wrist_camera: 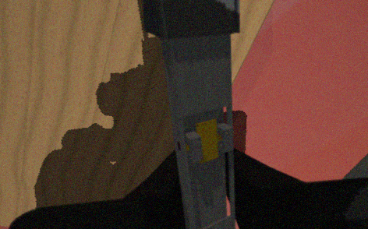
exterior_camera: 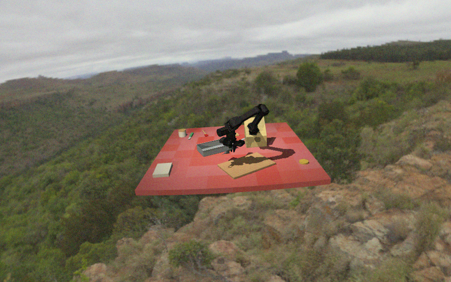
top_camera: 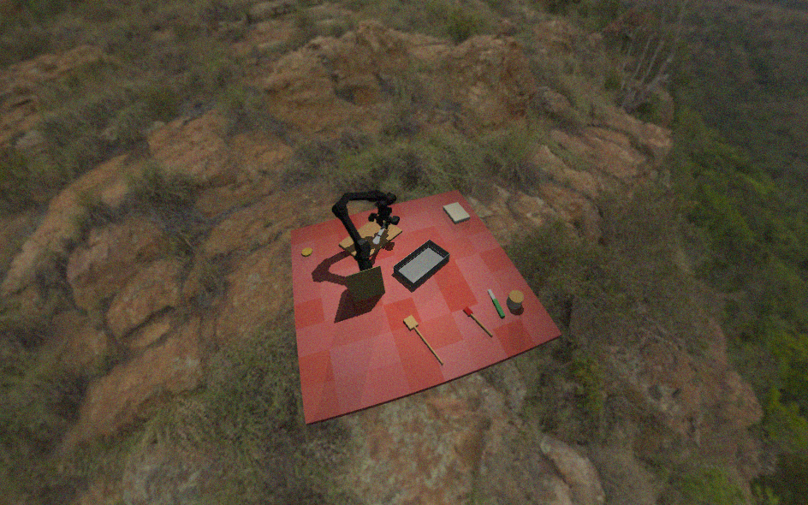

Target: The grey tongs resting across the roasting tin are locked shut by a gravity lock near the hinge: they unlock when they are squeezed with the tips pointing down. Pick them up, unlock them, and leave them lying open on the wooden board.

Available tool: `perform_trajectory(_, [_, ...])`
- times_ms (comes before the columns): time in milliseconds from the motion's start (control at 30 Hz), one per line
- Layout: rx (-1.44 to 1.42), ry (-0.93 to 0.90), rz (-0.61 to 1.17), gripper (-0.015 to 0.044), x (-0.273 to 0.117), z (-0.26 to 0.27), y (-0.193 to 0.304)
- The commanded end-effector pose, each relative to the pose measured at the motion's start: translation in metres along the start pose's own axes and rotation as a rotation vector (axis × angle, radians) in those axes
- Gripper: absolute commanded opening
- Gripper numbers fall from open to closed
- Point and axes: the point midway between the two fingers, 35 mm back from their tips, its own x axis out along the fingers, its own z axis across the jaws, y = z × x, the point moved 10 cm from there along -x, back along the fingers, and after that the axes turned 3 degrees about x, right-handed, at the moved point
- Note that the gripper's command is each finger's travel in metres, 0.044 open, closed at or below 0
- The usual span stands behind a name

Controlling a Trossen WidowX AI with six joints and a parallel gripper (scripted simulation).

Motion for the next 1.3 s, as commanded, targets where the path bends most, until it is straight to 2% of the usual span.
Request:
perform_trajectory(0, [0.059, 0.008, -0.01, -0.015, -0.003, 0.016, 0.002])
perform_trajectory(767, [0.469, -0.039, -0.057, -0.015, -0.018, 0.101, 0.024])
perform_trajectory(1267, [0.46, 0.001, -0.078, -0.015, -0.018, 0.109, 0.031])
